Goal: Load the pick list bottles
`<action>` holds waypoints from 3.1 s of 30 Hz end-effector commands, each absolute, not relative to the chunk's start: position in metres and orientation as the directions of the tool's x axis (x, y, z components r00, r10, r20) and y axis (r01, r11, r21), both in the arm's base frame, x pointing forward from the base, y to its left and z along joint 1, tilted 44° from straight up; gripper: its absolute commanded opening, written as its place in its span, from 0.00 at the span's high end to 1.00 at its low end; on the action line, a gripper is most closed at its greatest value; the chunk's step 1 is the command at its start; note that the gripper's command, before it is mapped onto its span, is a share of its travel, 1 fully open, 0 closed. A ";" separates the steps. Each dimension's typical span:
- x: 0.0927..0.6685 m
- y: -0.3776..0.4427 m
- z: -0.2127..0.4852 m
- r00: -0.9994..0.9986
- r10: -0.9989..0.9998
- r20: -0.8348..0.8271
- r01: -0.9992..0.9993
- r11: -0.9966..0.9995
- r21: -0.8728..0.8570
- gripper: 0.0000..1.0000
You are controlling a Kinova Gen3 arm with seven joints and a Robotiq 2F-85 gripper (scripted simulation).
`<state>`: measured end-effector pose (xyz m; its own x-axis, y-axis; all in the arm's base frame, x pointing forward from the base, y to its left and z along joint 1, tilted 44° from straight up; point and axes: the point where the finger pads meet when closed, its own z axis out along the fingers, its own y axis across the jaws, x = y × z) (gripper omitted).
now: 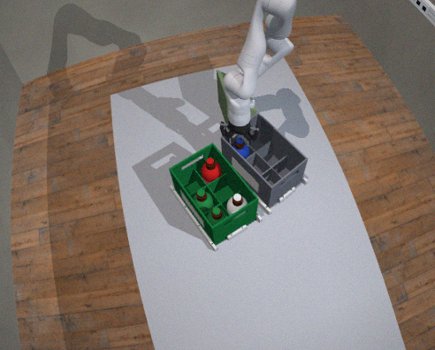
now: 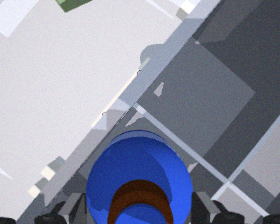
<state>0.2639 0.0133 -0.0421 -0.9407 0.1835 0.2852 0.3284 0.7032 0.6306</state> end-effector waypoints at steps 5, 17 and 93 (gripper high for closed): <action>0.264 0.013 -0.042 -0.941 0.185 0.284 0.328 0.704 0.630 0.33; 0.265 0.004 -0.032 -0.941 0.185 0.284 0.328 0.704 0.630 0.33; 0.284 -0.046 0.017 -0.941 0.185 0.284 0.328 0.704 0.630 0.33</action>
<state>0.2726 -0.0453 0.0190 -0.9407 0.1838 0.2853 0.3286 0.7033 0.6304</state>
